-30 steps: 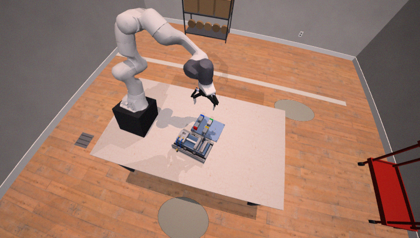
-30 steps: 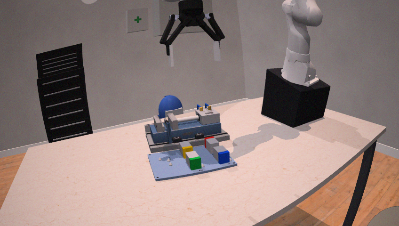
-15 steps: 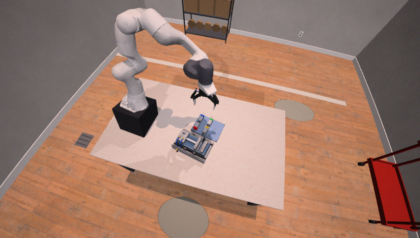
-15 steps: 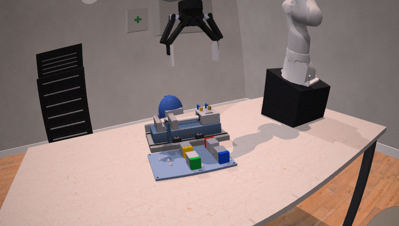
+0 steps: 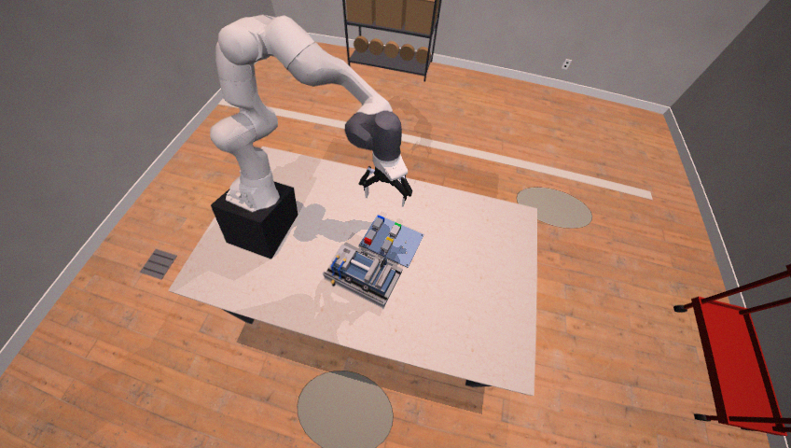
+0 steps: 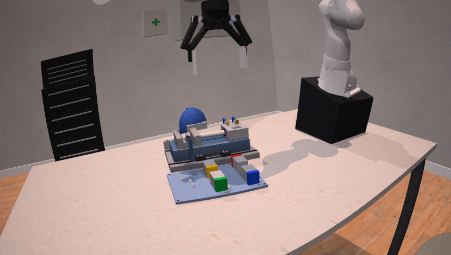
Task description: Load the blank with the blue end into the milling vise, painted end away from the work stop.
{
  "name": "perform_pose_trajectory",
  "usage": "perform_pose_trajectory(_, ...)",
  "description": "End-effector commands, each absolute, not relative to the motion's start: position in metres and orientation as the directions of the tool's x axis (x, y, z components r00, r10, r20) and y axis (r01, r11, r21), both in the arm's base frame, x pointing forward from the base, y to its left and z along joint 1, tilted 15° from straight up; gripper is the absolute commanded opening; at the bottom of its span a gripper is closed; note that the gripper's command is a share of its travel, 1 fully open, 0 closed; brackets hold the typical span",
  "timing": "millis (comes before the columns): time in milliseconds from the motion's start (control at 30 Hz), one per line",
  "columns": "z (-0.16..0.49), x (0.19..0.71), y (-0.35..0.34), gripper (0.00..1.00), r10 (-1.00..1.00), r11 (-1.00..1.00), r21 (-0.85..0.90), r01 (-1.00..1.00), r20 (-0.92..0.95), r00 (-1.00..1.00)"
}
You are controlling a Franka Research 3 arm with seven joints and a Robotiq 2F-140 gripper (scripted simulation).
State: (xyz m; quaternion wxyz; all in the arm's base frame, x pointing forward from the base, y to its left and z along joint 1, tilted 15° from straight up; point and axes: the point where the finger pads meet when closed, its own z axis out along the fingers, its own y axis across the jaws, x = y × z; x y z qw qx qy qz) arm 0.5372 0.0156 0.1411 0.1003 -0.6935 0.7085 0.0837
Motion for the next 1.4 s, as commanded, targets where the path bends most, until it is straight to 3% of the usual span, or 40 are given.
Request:
perform_pose_trajectory(0,0.1412,0.5366,0.0152,1.00,-0.944,0.206,0.029,-0.978,-0.256,-0.206)
perform_pose_trajectory(967,0.1414,0.5367,0.0149,1.00,-0.943,0.212,0.030,-0.977,-0.256,-0.213)
perform_pose_trajectory(1000,0.1406,0.5363,0.0153,0.40,-0.945,0.200,0.028,-0.979,-0.259,-0.200)
perform_pose_trajectory(1367,0.1406,0.5363,0.0153,0.40,-0.945,0.200,0.028,-0.979,-0.259,-0.200)
